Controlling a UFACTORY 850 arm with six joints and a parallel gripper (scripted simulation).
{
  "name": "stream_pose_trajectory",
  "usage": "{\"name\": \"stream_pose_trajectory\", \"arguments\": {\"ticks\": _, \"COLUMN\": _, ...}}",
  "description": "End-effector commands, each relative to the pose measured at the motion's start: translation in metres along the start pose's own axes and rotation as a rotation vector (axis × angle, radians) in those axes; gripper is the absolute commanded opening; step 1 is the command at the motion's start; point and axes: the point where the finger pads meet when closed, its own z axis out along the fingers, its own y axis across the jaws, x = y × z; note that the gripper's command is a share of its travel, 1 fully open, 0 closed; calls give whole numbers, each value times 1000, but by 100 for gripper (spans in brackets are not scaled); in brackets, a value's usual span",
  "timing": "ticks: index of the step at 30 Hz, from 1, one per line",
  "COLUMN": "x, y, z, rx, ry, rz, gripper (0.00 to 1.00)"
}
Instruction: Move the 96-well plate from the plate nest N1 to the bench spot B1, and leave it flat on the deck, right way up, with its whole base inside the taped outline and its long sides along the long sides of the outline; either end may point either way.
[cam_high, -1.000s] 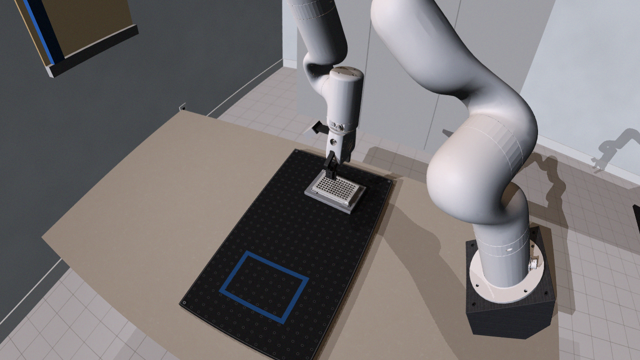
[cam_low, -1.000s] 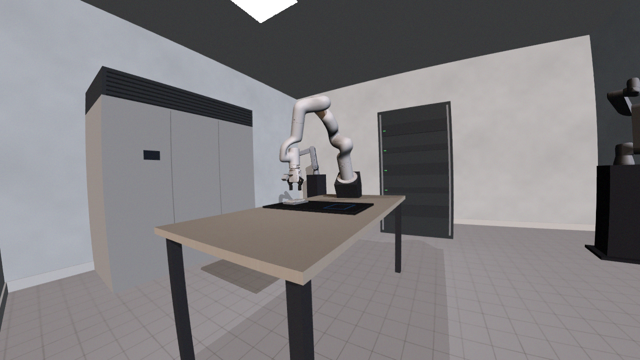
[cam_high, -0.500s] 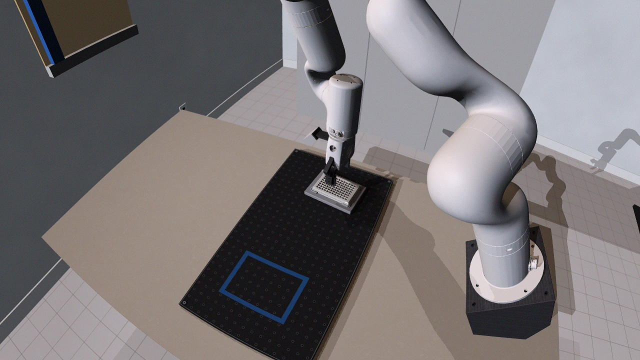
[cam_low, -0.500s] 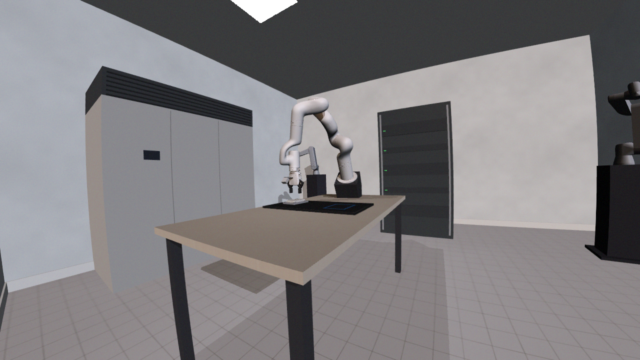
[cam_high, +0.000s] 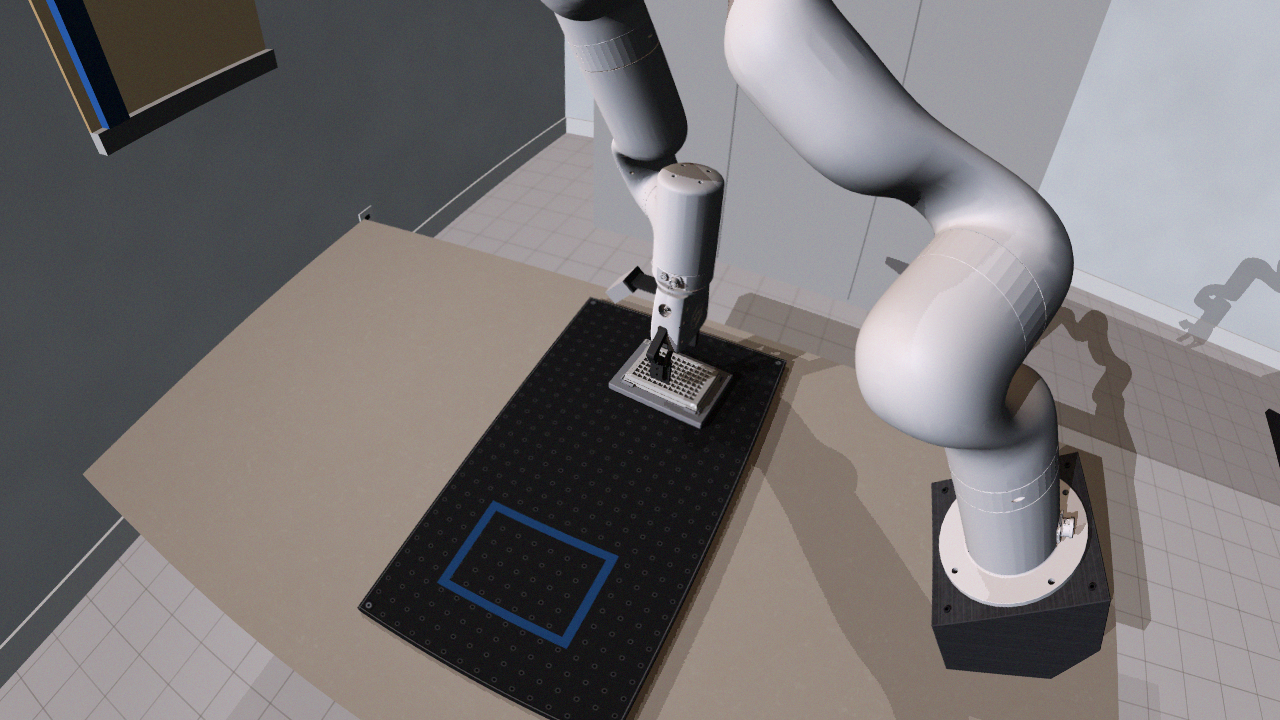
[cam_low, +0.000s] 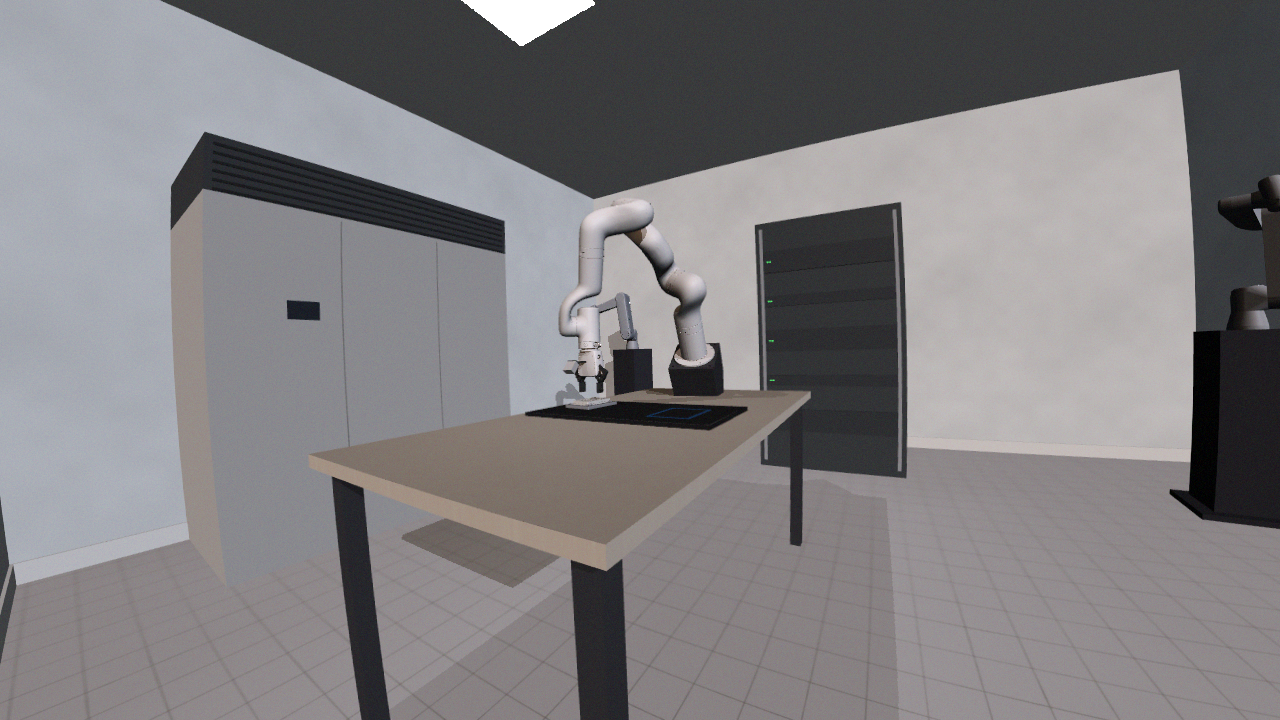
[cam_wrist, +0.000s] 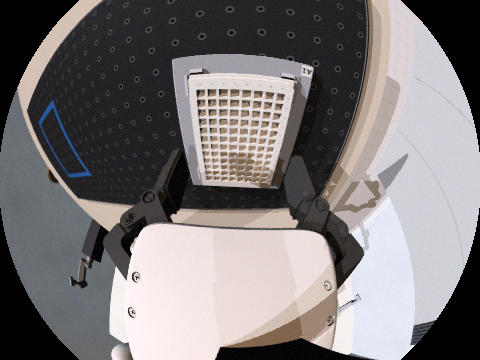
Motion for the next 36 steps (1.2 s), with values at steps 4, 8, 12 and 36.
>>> {"name": "stream_pose_trajectory", "arguments": {"ticks": 4, "x": 1, "y": 0, "z": 9, "rx": -1, "ry": 2, "rz": -1, "gripper": 100}}
{"name": "stream_pose_trajectory", "arguments": {"ticks": 8, "x": 1, "y": 0, "z": 13, "rx": -1, "ry": 2, "rz": -1, "gripper": 100}}
{"name": "stream_pose_trajectory", "arguments": {"ticks": 12, "x": 1, "y": 0, "z": 13, "rx": -1, "ry": 2, "rz": -1, "gripper": 100}}
{"name": "stream_pose_trajectory", "arguments": {"ticks": 36, "x": 1, "y": 0, "z": 22, "rx": -1, "ry": 2, "rz": -1, "gripper": 100}}
